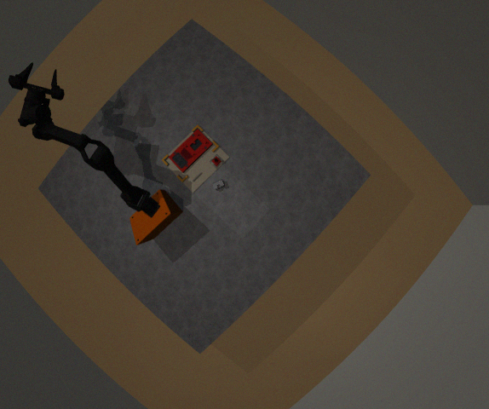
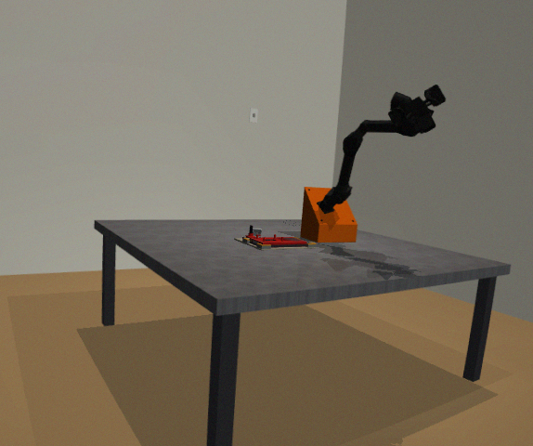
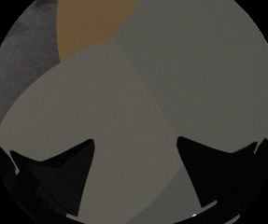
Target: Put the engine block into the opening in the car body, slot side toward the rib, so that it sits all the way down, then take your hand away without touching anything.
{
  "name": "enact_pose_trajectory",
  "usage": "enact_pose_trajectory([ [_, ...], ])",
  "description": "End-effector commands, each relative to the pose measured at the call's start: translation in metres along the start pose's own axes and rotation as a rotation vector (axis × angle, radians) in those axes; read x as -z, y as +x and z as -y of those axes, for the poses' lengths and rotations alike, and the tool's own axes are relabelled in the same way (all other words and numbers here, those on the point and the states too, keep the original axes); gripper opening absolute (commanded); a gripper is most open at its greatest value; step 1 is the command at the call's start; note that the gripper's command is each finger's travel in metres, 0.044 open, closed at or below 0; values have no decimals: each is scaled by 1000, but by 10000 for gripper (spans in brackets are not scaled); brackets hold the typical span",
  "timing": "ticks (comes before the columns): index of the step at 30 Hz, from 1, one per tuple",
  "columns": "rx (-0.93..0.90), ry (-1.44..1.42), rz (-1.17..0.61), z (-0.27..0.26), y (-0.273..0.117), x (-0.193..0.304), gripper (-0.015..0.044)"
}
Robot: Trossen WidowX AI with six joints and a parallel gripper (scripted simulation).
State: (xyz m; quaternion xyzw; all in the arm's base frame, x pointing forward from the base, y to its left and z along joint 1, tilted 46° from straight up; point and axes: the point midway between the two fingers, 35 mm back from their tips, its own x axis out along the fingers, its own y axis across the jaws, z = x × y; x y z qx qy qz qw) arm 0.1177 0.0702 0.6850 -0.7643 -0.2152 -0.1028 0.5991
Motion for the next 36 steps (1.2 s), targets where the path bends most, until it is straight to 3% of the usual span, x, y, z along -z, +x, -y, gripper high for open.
enact_pose_trajectory([
  [1, 0, 0, 0, 0, 0, 0, 426],
  [21, 66, -559, -143, 20, 4, -36, 440],
  [36, 39, -783, -233, 14, 14, -42, 440],
])
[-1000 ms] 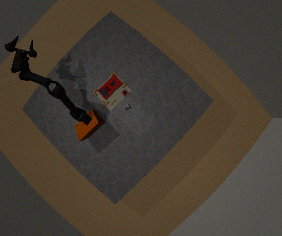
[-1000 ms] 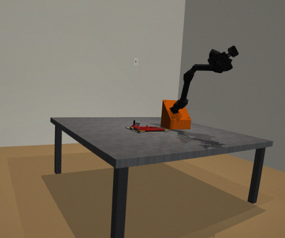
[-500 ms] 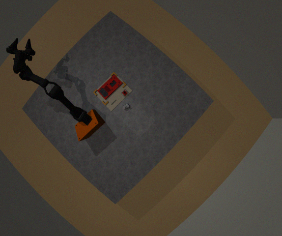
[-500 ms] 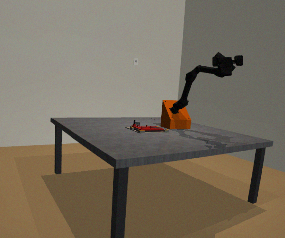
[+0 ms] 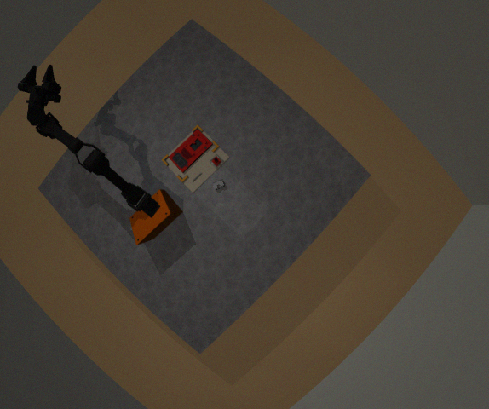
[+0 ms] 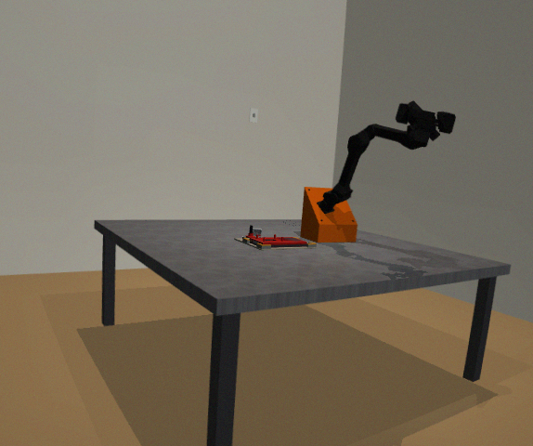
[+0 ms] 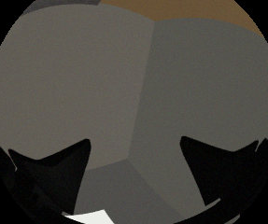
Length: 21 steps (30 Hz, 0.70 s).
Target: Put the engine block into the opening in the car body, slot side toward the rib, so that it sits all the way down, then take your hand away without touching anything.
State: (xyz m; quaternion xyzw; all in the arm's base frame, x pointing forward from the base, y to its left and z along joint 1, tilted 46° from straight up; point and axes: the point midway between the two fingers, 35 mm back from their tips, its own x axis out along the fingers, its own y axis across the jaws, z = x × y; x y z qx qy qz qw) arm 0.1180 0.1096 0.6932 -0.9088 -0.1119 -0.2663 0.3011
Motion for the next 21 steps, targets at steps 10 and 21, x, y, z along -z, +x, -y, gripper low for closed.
enact_pose_trajectory([
  [10, 15, -222, -56, 11, 4, -12, 440],
  [21, -2, -406, -92, 14, 10, -25, 440],
])
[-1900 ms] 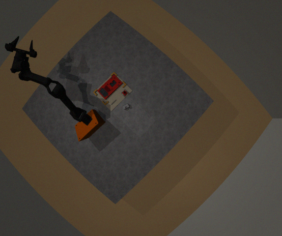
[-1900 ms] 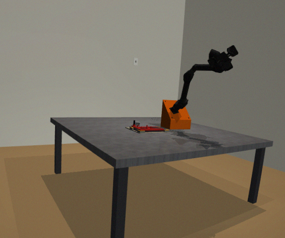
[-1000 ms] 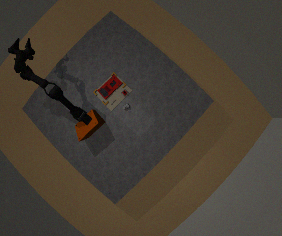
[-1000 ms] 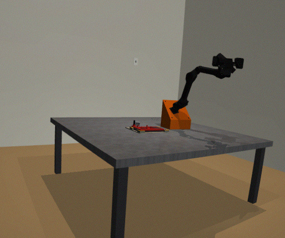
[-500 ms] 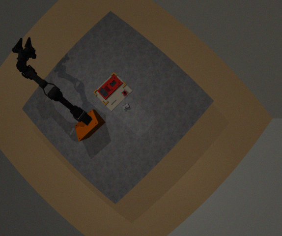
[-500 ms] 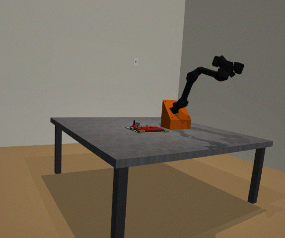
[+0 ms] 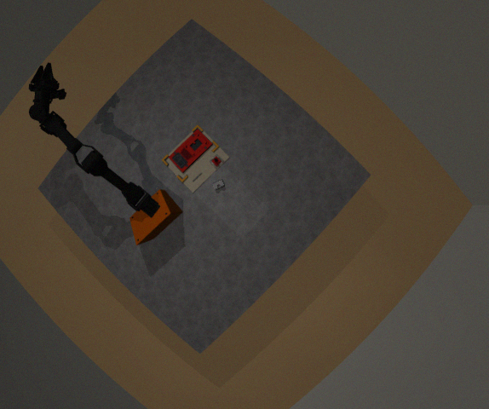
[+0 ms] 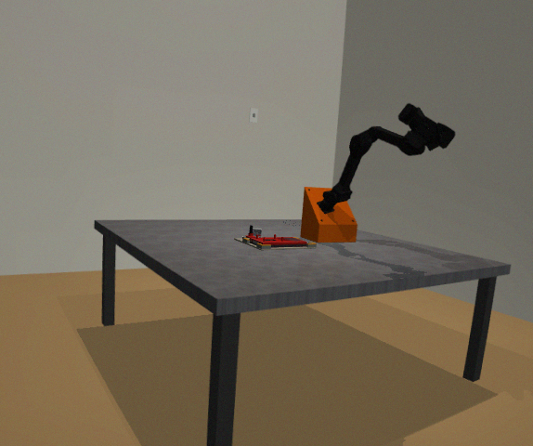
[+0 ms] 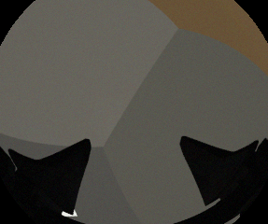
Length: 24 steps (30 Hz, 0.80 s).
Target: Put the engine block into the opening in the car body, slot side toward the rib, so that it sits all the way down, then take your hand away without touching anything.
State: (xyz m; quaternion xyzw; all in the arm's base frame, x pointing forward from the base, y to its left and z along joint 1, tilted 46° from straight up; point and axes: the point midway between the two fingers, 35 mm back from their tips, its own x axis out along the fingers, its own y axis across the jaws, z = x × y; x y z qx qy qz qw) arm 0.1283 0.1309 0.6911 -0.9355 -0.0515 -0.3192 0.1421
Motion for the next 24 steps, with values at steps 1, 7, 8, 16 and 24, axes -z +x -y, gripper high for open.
enact_pose_trajectory([
  [1, -1, -78, -12, 6, 1, -6, 440],
  [7, 2, -204, -34, 14, 5, -15, 440],
  [8, 2, -224, -38, 15, 6, -17, 440],
  [16, -3, -381, -56, 23, 12, -35, 440],
  [24, -6, -538, -44, 30, 17, -60, 440],
])
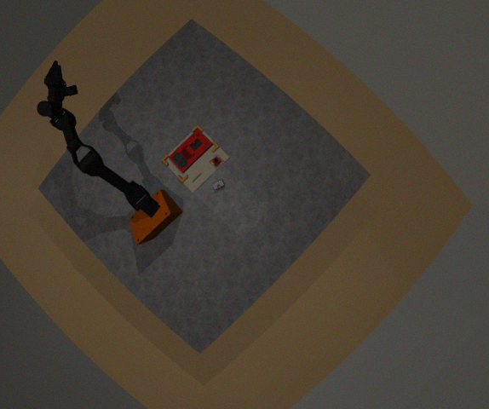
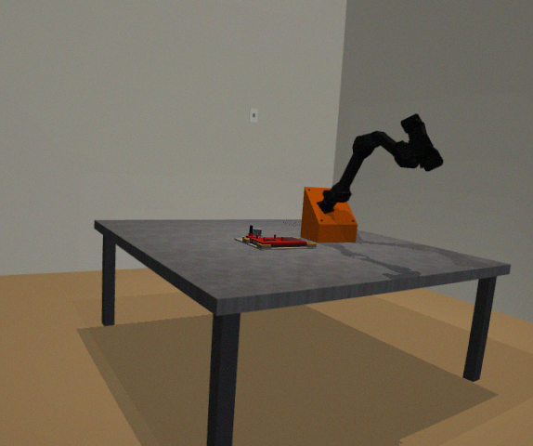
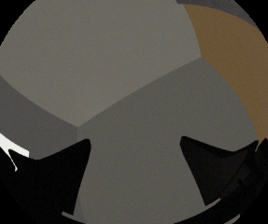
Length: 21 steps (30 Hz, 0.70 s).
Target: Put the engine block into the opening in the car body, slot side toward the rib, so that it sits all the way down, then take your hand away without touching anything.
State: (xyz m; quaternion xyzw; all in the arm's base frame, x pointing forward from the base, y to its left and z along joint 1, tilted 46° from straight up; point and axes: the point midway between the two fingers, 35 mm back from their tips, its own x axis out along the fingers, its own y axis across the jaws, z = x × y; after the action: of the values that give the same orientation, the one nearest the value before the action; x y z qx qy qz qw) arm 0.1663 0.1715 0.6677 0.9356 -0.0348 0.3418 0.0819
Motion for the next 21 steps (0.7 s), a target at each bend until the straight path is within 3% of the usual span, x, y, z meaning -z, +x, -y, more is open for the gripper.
enact_pose_trajectory([
  [1, 10, -81, -4, 10, 2, -7, 440],
  [21, 55, -605, -11, 46, 26, -55, 440],
])
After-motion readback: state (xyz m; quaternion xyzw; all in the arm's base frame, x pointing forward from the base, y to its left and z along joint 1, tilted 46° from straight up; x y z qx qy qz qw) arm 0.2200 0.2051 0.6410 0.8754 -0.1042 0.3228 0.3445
